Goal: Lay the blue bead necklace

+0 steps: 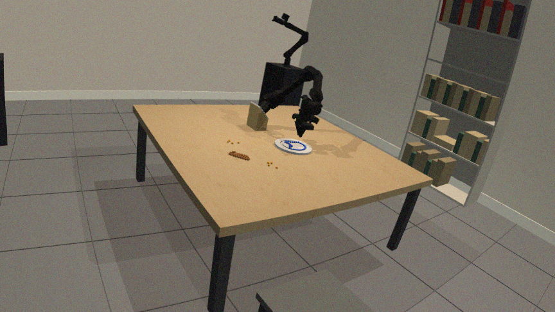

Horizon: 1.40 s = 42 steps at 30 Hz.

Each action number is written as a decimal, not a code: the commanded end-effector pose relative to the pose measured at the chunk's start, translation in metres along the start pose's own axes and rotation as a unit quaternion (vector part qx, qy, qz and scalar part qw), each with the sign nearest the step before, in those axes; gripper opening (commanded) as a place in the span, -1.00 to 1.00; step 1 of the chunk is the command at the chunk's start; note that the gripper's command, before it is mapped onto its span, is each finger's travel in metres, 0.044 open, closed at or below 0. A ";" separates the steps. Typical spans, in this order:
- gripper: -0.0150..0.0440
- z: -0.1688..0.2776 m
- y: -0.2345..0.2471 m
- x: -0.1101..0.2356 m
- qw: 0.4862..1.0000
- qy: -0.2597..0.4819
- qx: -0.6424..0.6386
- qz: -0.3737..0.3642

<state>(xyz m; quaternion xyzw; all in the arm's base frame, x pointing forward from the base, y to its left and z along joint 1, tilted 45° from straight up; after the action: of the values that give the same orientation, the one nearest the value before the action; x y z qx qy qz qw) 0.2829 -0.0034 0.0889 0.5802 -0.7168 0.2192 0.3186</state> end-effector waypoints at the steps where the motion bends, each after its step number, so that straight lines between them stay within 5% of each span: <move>1: -0.08 0.000 -0.003 0.003 0.999 0.002 0.045 0.004; 40: -0.08 0.000 -0.003 -0.037 0.999 0.001 0.045 0.004; 42: -0.26 0.000 -0.004 -0.034 0.999 0.002 0.047 0.005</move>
<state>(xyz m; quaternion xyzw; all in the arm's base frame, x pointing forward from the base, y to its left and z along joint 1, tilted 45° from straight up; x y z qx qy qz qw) 0.2907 0.0199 0.0641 0.5905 -0.7080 0.2555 0.2913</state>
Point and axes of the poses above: the point midway between the two fingers, 35 mm back from their tips, its own x axis back along the fingers, its own y axis across the jaws, z = x × y, the point moved 5 cm from there along x, back along the fingers, and after that the axes turned 13 degrees about x, right-handed, at the moved point
